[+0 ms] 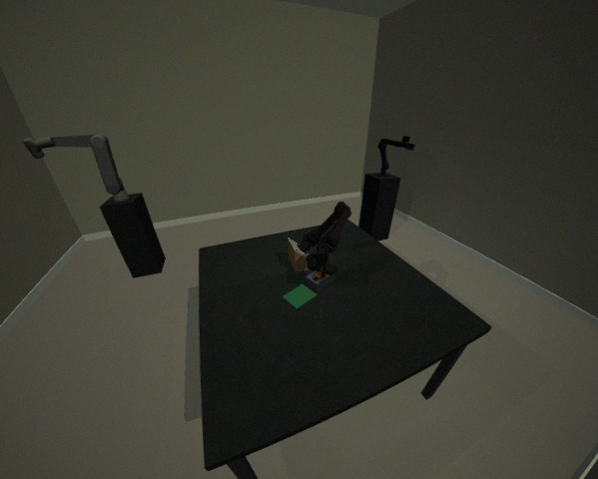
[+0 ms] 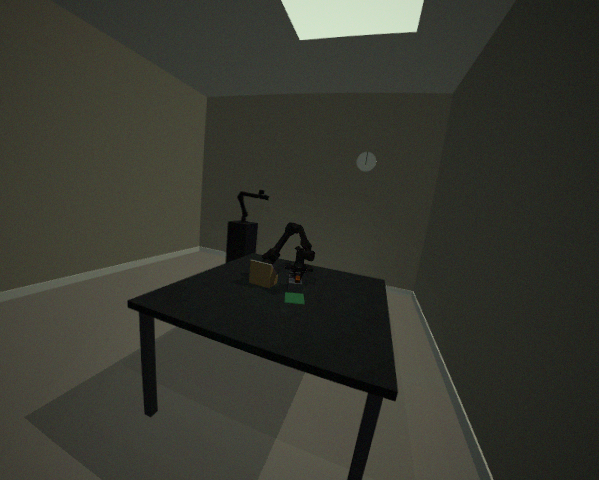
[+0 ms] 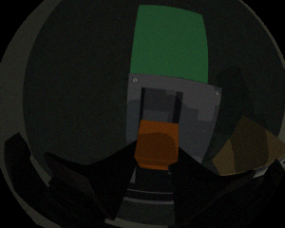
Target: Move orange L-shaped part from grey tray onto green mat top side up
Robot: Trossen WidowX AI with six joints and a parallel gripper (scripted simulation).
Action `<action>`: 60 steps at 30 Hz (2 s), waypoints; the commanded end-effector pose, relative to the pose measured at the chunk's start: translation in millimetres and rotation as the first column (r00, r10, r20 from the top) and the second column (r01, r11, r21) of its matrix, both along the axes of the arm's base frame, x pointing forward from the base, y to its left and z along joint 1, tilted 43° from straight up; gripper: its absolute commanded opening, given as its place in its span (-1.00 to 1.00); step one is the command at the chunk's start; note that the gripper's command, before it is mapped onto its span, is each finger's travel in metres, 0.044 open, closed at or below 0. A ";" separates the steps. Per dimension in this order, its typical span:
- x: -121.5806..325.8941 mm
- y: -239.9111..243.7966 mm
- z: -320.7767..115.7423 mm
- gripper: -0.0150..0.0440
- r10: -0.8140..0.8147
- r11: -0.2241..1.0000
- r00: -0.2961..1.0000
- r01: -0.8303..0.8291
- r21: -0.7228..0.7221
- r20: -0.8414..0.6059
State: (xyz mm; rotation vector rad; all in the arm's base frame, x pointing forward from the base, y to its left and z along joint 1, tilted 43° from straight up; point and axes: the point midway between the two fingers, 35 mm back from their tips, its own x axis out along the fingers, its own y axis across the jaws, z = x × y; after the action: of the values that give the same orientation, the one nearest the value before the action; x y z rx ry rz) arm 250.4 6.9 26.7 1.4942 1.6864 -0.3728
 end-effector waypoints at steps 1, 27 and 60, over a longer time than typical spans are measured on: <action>-0.1 0.0 0.2 -0.49 0.001 1.000 1.000 -0.001 0.000 0.001; -2.0 -22.4 24.5 -0.49 0.000 1.000 1.000 0.000 0.002 -0.003; -4.8 -57.5 62.1 -0.49 0.000 1.000 1.000 0.000 0.001 -0.004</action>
State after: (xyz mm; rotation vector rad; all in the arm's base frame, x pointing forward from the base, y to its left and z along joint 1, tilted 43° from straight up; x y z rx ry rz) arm 246.3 -46.9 85.4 1.4988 1.6877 -0.3745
